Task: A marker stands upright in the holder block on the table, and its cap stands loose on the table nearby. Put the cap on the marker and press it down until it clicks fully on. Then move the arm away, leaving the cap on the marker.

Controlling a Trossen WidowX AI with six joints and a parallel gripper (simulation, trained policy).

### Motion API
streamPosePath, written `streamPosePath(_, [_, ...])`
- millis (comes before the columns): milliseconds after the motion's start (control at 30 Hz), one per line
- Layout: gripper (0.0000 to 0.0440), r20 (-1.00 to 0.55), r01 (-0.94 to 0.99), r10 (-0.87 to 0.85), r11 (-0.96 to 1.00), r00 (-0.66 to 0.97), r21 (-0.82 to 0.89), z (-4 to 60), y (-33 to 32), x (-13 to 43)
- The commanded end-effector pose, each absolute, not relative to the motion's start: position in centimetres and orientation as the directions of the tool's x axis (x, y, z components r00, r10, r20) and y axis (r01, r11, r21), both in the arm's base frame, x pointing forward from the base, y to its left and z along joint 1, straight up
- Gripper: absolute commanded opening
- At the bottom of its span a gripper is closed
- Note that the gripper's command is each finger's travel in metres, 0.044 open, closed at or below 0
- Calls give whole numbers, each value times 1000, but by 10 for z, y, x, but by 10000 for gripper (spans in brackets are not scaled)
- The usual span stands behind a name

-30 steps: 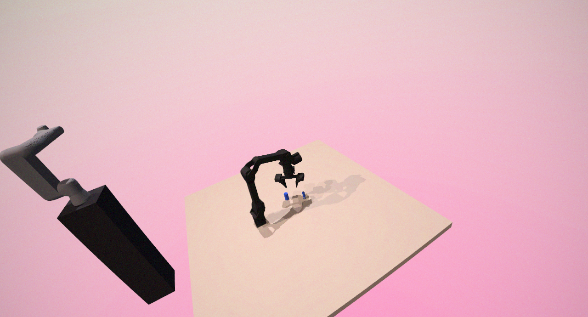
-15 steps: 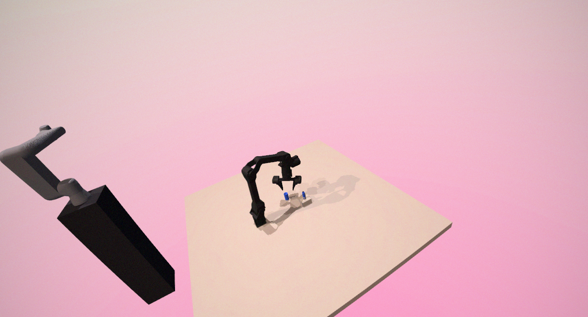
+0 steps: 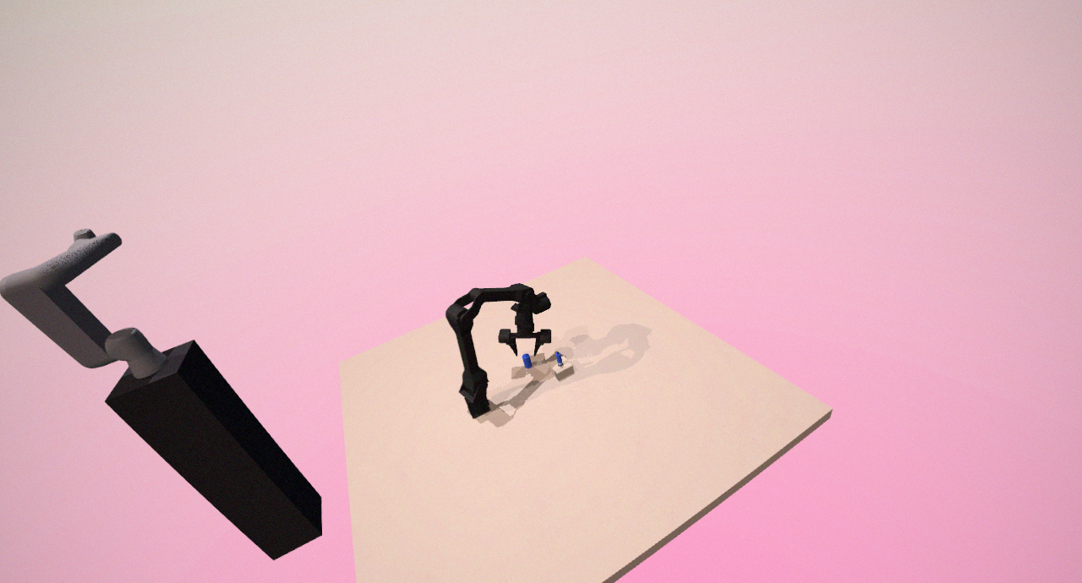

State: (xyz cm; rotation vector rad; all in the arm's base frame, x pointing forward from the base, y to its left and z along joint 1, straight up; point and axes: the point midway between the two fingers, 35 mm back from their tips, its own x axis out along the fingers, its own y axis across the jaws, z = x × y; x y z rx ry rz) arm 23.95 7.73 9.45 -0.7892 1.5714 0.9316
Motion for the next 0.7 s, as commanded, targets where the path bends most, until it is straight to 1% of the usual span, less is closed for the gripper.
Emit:
streamPosePath(0, [301, -978, -874, -14, 453, -207, 178, 84, 79, 236])
streamPosePath(333, [280, -978, -897, -30, 407, -205, 175, 64, 81, 234])
streamPosePath(467, [262, -980, -907, -41, 389, -193, 162, 60, 81, 234])
streamPosePath(600, [229, -982, -915, -48, 374, -180, 150, 59, 81, 234])
streamPosePath(633, [212, -983, -917, -49, 371, -176, 145, 59, 81, 234])
streamPosePath(667, [186, -984, -919, -51, 369, -170, 139, 59, 81, 235])
